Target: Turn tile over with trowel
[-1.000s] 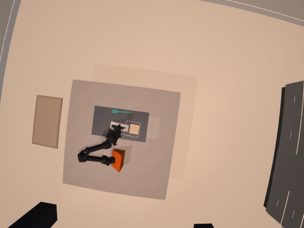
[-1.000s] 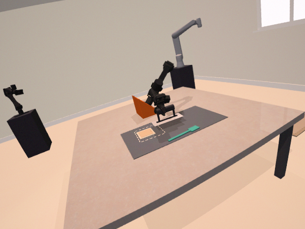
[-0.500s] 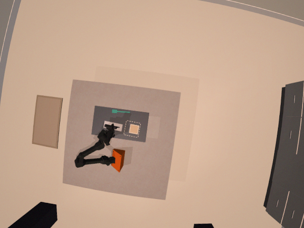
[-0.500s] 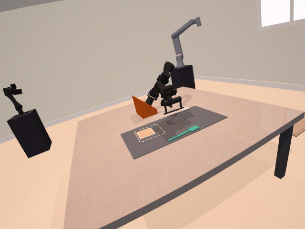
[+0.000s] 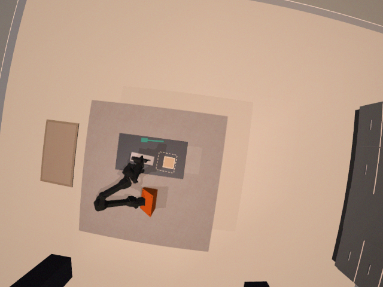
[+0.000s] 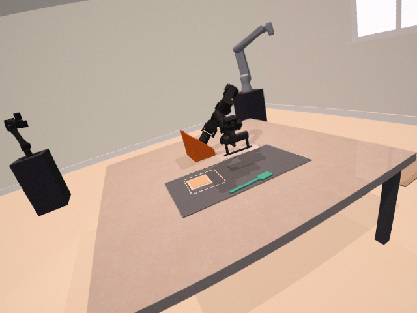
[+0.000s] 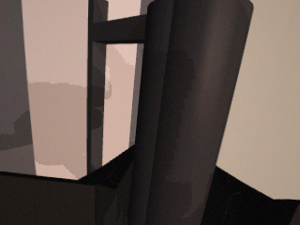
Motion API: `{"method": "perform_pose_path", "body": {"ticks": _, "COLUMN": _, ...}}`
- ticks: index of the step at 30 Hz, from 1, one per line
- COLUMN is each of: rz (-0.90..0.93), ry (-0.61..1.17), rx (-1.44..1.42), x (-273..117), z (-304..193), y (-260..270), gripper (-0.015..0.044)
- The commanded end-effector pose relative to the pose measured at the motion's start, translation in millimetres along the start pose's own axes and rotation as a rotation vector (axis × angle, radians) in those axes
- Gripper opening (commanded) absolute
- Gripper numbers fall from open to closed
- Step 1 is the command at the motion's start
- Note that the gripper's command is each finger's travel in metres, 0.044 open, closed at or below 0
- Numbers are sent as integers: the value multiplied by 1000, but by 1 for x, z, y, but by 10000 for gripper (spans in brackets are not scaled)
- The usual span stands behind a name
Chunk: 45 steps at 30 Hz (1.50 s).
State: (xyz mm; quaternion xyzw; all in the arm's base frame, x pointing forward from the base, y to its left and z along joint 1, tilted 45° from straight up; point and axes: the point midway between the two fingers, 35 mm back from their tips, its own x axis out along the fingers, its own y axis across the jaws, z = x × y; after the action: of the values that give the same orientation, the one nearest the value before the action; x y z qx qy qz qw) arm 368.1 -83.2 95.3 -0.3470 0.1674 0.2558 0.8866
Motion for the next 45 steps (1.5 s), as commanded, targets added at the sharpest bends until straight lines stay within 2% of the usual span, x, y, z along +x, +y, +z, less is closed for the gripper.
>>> {"method": "perform_pose_path", "body": {"ticks": 1, "rz": -14, "ry": 1, "rx": -2, "x": -2, "z": 2, "y": -4, "gripper": 0}}
{"method": "perform_pose_path", "body": {"ticks": 22, "rz": -14, "ry": 3, "rx": 1, "x": -2, "z": 1, "y": -5, "gripper": 0}}
{"method": "perform_pose_path", "body": {"ticks": 29, "rz": -14, "ry": 62, "rx": 108, "x": -3, "z": -43, "y": -18, "gripper": 0}}
{"method": "perform_pose_path", "body": {"ticks": 45, "rz": 17, "ry": 102, "rx": 81, "x": 10, "z": -122, "y": -36, "gripper": 0}}
